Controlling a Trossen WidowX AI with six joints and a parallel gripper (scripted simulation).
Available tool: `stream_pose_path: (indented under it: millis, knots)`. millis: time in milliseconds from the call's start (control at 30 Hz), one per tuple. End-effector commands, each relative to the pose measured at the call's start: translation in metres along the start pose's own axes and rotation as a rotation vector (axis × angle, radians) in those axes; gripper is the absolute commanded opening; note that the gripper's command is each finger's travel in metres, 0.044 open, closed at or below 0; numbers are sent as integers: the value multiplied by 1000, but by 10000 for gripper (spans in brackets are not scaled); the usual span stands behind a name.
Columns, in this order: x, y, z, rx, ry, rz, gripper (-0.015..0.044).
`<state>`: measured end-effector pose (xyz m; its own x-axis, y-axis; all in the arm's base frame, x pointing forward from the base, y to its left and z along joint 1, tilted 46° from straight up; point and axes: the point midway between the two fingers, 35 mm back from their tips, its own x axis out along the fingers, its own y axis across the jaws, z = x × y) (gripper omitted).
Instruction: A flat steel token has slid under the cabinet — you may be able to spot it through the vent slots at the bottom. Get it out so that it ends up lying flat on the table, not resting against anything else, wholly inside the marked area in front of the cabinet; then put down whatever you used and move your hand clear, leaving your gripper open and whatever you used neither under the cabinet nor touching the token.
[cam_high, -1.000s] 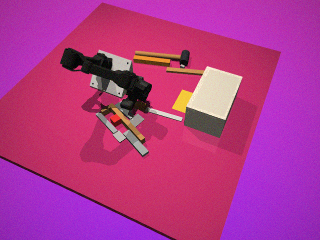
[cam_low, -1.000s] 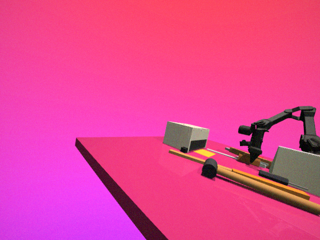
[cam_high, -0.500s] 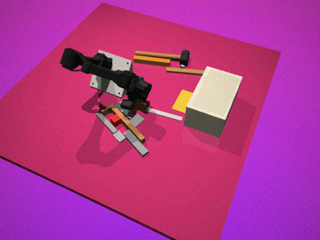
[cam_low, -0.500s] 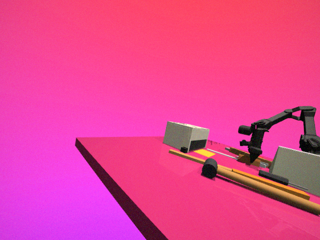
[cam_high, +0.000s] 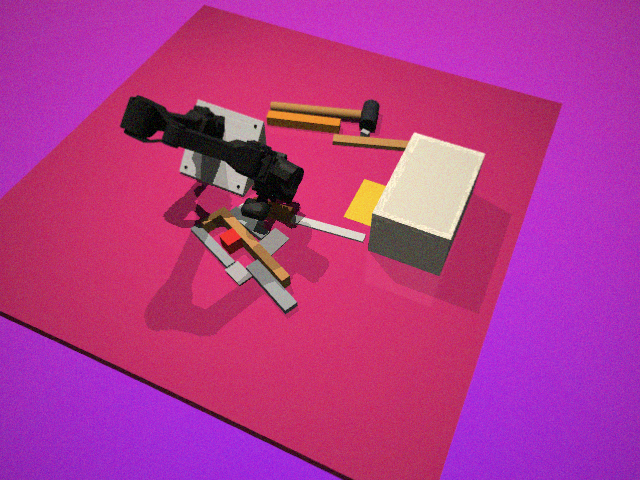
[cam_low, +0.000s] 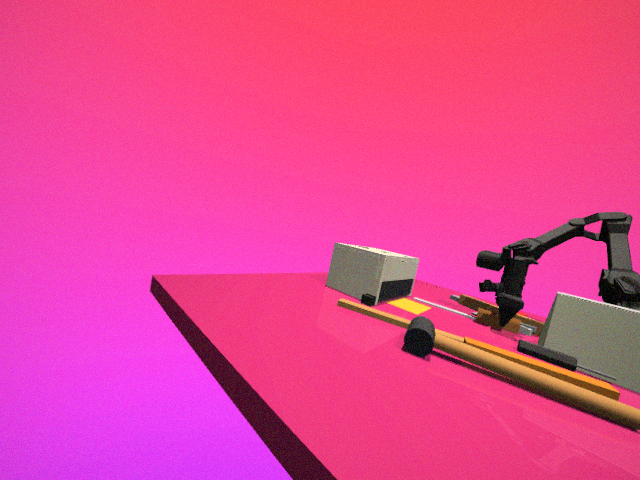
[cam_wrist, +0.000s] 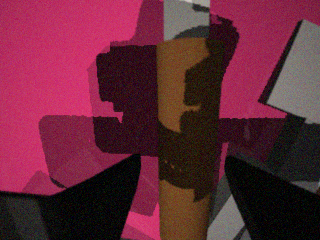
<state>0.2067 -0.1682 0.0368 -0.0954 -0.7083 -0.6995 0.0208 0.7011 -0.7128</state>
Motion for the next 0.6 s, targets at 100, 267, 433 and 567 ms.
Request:
stream_pose_path:
  millis: [100,267,433,567]
  knots:
    - [4,-1,-4,-8,6,-3,270]
    - [2,0,0,-7,-5,-2,249]
    - [2,0,0,-7,-5,-2,216]
    - [2,0,0,-7,-5,-2,189]
